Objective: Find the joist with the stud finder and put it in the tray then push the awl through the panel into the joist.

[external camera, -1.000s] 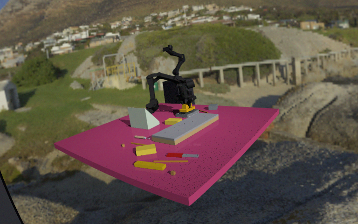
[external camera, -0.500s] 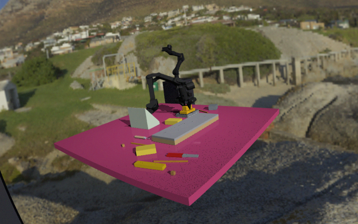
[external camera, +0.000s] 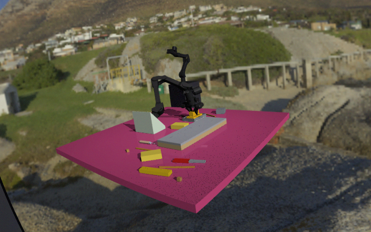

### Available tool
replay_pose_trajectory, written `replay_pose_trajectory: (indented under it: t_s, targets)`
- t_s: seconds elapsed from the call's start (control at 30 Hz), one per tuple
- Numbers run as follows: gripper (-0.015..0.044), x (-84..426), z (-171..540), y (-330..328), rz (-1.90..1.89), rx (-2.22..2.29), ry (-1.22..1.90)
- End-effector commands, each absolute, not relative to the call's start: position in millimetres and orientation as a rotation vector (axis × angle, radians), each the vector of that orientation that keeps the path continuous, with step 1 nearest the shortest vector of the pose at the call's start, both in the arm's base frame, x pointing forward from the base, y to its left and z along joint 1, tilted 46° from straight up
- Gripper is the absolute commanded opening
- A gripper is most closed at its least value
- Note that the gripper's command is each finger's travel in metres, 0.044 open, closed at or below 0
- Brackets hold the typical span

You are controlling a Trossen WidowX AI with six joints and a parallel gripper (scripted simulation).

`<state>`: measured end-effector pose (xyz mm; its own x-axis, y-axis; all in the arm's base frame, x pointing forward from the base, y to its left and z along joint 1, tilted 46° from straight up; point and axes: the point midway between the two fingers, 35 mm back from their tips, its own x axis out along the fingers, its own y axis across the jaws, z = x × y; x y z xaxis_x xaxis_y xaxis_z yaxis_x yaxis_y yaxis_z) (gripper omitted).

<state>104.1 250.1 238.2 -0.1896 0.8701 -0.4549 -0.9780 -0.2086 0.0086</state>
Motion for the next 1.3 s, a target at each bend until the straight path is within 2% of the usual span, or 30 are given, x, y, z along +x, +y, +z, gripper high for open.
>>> replay_pose_trajectory:
  t_s: [0.0,0.43,0.67,0.8,0.83,1.07,1.27]
  targets:
    - [0.0105,104.2,238.4,250.1,1.746,-0.414,0.347]
    - [0.044,112.8,250.4,232.5,1.747,-0.442,0.363]
    - [0.044,119.7,299.4,184.5,1.746,-0.421,0.358]
    - [0.044,119.6,301.0,183.4,1.746,-0.418,0.356]
    - [0.044,121.2,283.4,193.1,1.739,-0.436,0.383]
    - [0.044,201.9,235.5,168.7,1.523,-0.4,0.614]
    - [0.044,268.2,174.5,118.0,1.335,-0.333,0.833]
